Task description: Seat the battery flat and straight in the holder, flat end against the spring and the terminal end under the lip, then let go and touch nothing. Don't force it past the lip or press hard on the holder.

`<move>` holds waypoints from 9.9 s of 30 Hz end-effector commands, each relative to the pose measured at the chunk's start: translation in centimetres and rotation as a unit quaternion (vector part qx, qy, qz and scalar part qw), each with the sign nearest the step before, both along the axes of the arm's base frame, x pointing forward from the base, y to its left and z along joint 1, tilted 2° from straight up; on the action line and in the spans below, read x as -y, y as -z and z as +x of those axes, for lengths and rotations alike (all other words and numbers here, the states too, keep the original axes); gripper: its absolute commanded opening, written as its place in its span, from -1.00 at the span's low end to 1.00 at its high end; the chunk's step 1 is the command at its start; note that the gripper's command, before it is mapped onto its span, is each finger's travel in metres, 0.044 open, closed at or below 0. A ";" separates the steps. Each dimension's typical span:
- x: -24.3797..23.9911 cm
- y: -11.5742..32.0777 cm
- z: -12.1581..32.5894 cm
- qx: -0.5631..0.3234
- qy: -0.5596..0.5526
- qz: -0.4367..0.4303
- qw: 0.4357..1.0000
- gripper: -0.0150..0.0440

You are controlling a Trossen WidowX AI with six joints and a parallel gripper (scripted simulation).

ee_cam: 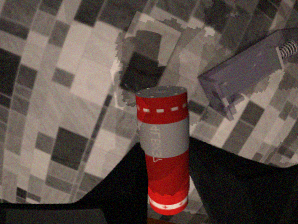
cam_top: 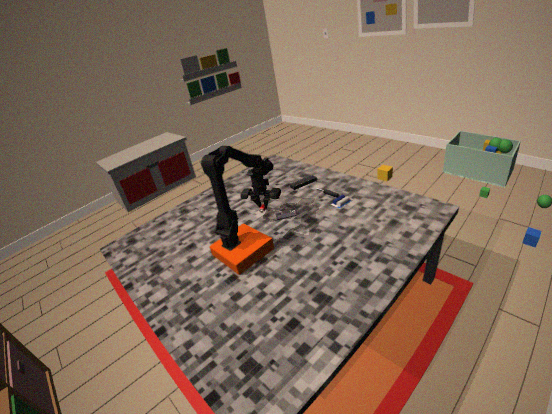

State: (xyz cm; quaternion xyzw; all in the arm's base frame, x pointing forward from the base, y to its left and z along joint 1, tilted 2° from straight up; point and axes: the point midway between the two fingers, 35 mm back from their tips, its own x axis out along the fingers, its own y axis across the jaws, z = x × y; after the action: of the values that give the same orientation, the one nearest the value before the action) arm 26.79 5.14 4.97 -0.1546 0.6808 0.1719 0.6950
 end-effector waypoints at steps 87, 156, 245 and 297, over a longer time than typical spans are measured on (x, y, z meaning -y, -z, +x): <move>7.2 4.3 7.5 -0.270 0.508 0.025 0.817 -0.20; 8.2 5.0 9.1 -0.213 0.513 0.010 0.832 -0.20; 6.7 5.7 7.0 -0.044 0.534 -0.004 0.845 -0.20; 6.8 -3.2 6.9 -0.042 0.533 -0.001 0.845 1.00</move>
State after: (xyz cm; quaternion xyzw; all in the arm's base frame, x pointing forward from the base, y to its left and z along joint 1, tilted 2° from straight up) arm 33.77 -1.65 8.11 0.2400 0.6855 -0.2199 0.6512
